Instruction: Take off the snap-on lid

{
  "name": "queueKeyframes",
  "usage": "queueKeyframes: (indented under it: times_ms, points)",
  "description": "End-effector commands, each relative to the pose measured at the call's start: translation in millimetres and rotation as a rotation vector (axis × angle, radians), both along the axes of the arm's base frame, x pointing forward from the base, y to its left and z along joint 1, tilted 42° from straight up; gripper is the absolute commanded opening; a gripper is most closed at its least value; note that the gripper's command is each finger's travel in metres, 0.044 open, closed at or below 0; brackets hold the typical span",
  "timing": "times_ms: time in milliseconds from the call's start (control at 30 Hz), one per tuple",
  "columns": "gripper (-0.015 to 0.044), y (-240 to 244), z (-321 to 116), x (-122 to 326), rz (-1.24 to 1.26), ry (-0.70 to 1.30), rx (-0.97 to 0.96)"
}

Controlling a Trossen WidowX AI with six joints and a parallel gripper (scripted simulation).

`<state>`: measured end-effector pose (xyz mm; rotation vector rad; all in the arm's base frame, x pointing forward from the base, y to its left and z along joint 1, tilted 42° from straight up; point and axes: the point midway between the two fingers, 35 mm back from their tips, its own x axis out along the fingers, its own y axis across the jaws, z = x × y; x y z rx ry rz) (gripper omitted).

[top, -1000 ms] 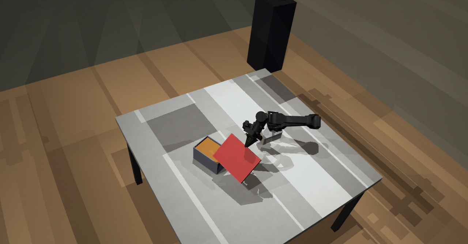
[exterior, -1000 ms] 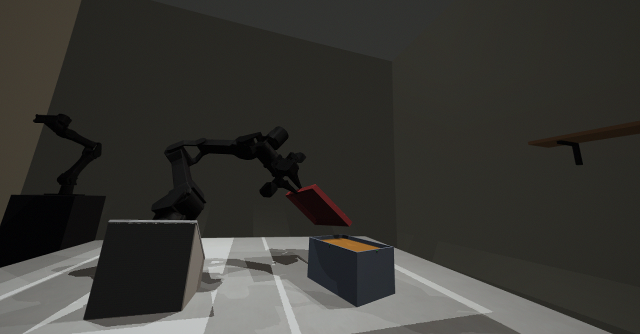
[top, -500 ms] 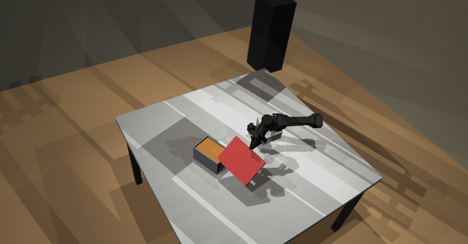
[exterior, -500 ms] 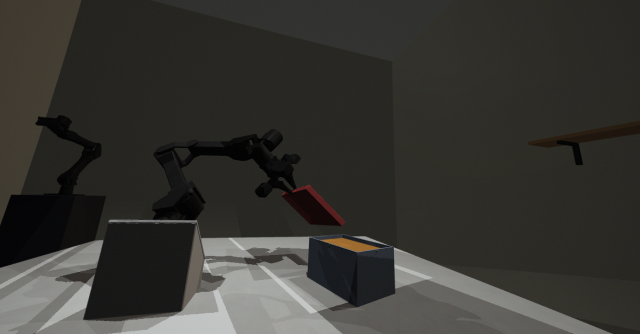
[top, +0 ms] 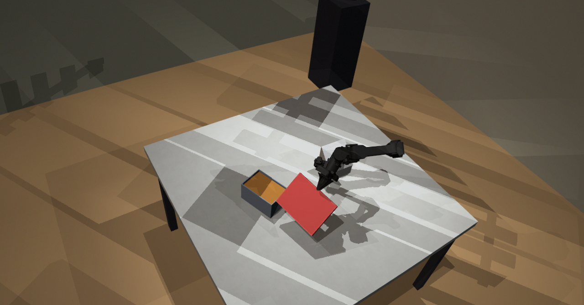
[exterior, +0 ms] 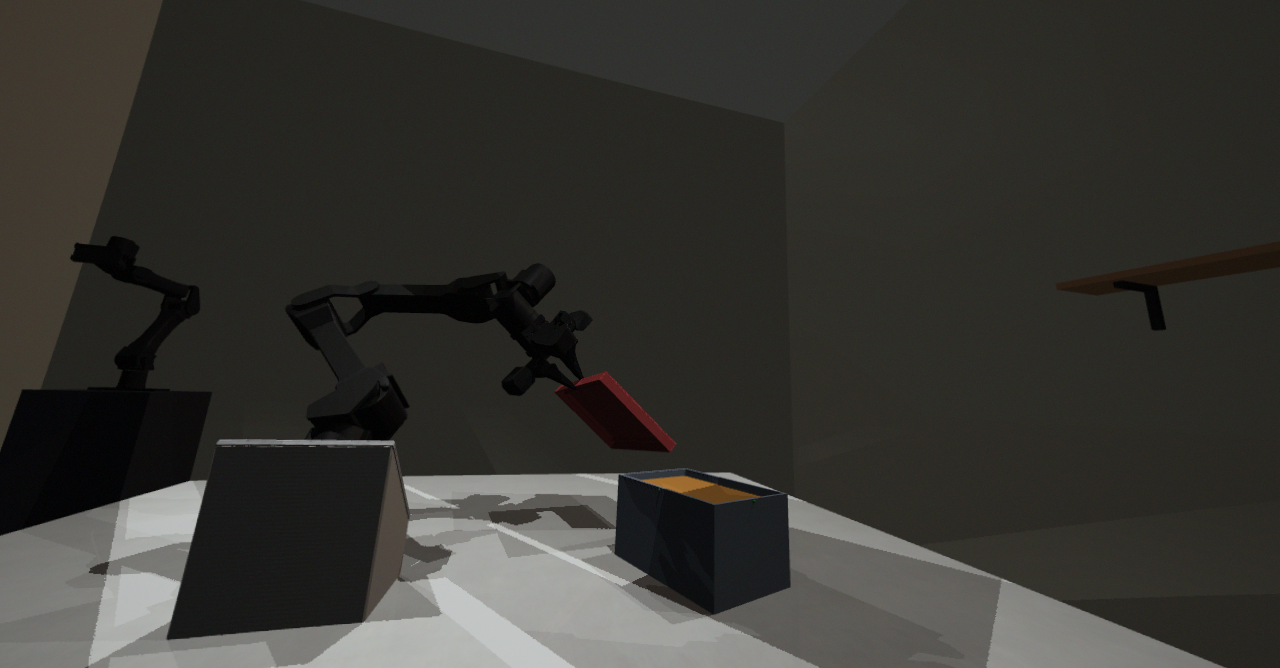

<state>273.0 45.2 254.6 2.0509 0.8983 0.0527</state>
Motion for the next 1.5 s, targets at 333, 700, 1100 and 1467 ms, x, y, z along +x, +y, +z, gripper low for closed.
queueKeyframes:
  times_ms: [333,700,1100,1467]
  points:
    - [0.0,17.4,21.0,-11.4,-0.007,-0.013,-0.004]
    - [0.0,32.4,34.1,-21.3,-0.007,-0.013,-0.003]
    - [0.0,48.7,48.5,-32.1,-0.007,-0.014,-0.002]
    - [0.0,60.8,59.3,-40.3,-0.007,-0.015,0.0]
